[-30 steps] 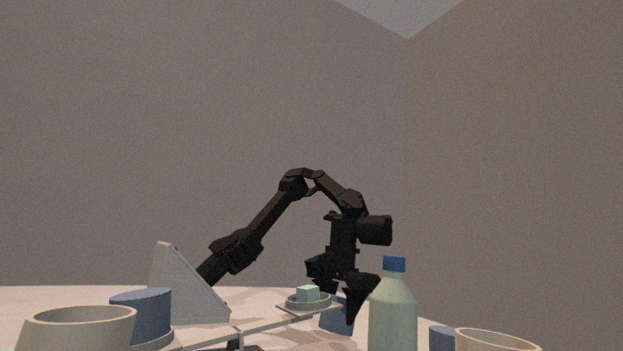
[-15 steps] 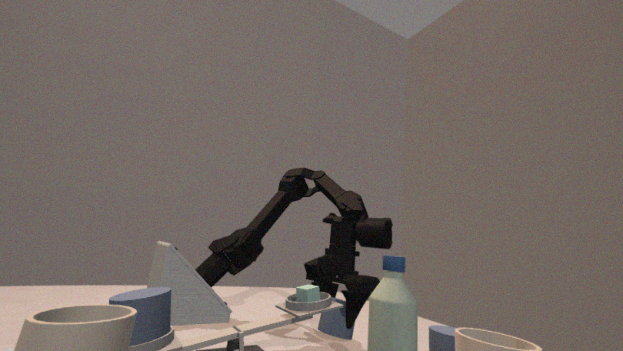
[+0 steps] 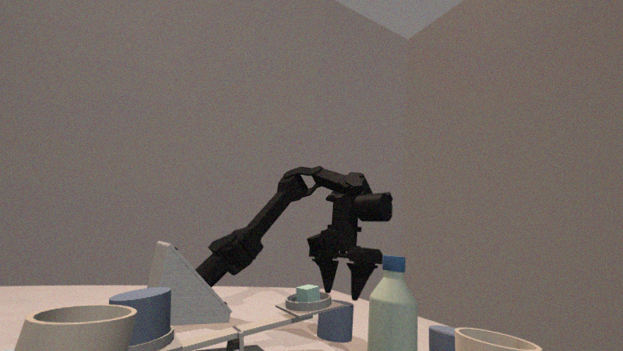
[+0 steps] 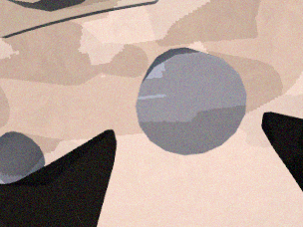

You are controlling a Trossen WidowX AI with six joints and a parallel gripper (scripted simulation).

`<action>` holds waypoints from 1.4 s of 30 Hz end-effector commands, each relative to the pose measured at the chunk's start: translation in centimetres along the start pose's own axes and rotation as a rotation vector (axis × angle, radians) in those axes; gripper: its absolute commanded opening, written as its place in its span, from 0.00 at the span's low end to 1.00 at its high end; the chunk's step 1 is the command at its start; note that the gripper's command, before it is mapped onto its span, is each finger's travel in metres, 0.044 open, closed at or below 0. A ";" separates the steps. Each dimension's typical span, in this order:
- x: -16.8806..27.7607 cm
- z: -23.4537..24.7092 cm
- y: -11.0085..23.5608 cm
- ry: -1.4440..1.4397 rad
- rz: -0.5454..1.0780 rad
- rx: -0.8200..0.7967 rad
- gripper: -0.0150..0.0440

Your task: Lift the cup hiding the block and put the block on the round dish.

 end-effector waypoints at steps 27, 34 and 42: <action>-11.1 6.2 5.4 0.185 -0.006 0.014 0.69; -11.1 6.2 3.8 0.185 -0.006 0.014 0.69; -11.1 6.2 2.6 0.185 -0.006 0.014 0.69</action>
Point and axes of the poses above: the point midway between the two fingers, 35 mm back from their tips, its own y axis back along the fingers, its own z axis across the jaws, x = y × z, the point moved 10 cm from there along y, back along the fingers, and after that the axes turned 3 degrees about -y, right-handed, at the moved point
